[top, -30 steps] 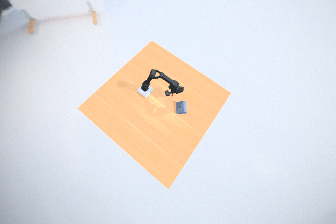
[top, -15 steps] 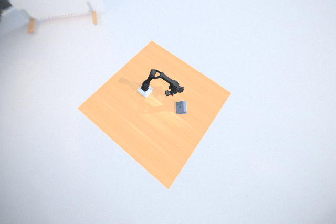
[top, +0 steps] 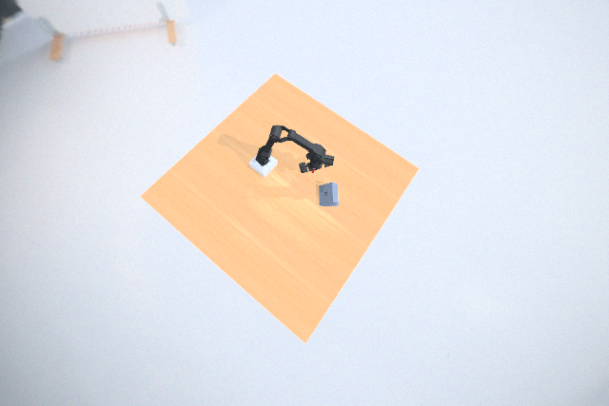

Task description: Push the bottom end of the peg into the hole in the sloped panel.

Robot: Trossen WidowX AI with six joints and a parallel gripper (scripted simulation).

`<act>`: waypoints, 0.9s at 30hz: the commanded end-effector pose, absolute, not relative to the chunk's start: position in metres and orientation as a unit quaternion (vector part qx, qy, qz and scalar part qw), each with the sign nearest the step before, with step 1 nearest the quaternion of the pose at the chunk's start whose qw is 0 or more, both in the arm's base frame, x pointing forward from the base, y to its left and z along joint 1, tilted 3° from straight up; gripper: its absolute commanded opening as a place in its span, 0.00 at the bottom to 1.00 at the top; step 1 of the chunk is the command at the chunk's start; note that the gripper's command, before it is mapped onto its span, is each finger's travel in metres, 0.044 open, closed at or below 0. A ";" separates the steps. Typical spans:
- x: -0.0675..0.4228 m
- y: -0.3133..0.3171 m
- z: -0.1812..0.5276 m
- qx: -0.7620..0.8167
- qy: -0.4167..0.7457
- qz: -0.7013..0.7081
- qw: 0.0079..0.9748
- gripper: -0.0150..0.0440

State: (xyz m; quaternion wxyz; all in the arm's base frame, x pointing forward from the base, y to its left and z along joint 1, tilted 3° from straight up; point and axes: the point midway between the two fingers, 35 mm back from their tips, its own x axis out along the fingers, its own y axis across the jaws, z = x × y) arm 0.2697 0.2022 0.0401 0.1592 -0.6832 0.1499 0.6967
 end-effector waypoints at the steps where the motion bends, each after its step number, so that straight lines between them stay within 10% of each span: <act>1: 0.272 0.203 0.059 -0.684 0.147 0.697 0.159 0.25; 27: 0.284 0.194 0.096 -0.679 0.136 0.695 0.196 0.25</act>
